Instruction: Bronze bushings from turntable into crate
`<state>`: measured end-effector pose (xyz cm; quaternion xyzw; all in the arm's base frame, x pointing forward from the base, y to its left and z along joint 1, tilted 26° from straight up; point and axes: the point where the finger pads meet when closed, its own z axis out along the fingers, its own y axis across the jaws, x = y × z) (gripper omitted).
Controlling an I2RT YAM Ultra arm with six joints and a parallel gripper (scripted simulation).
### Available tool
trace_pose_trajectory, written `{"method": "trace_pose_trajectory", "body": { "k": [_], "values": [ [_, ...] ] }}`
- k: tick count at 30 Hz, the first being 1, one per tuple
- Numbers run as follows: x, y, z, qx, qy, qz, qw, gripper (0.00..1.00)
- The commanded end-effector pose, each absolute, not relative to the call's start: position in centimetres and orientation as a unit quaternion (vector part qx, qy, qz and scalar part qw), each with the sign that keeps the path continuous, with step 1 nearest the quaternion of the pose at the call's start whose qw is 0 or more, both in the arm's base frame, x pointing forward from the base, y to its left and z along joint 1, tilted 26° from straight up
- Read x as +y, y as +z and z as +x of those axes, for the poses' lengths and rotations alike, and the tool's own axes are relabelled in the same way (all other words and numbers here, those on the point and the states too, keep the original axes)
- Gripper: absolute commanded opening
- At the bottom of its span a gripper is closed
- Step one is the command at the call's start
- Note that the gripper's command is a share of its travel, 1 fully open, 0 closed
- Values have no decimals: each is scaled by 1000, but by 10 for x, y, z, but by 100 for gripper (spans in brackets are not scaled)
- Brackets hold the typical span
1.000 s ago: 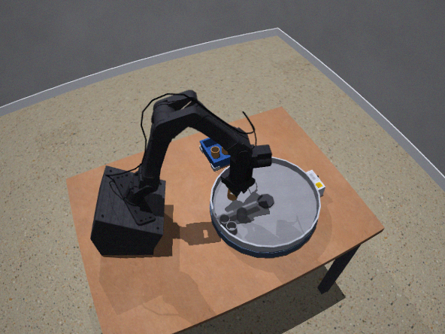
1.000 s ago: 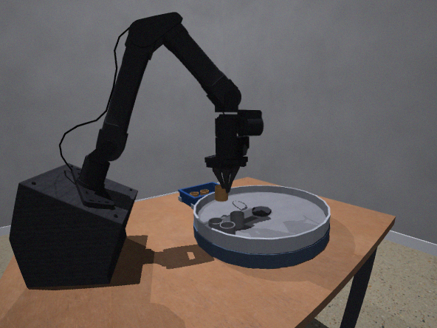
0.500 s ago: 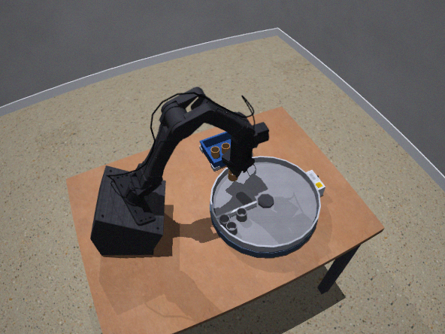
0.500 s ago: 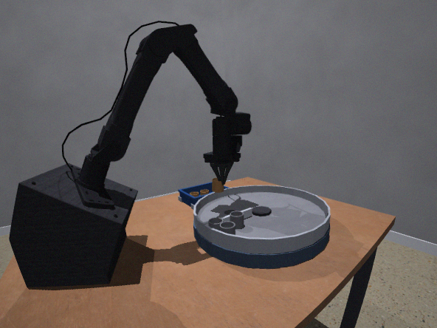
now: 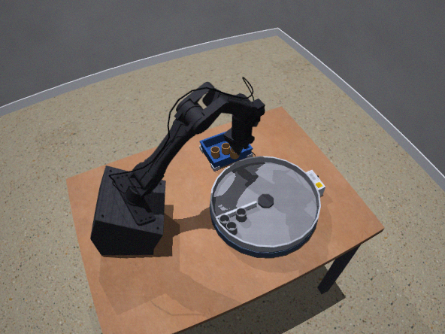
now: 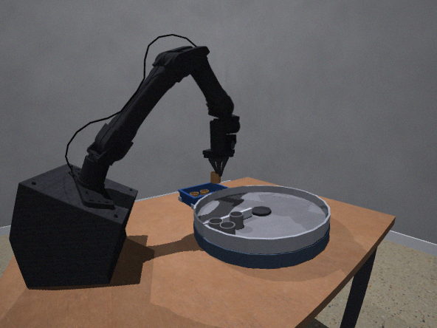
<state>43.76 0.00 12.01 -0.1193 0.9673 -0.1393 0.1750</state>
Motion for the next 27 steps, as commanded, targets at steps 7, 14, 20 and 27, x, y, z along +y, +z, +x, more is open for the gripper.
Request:
{"method": "trace_pose_trajectory", "body": {
  "k": [7, 14, 20, 27],
  "values": [
    [37, 138, 468, 968, -145, -95, 179, 0],
    [66, 140, 490, 968, -145, -95, 180, 0],
    [79, 141, 500, 968, -145, -95, 180, 0],
    [97, 141, 514, 968, -145, -95, 180, 0]
  ]
}}
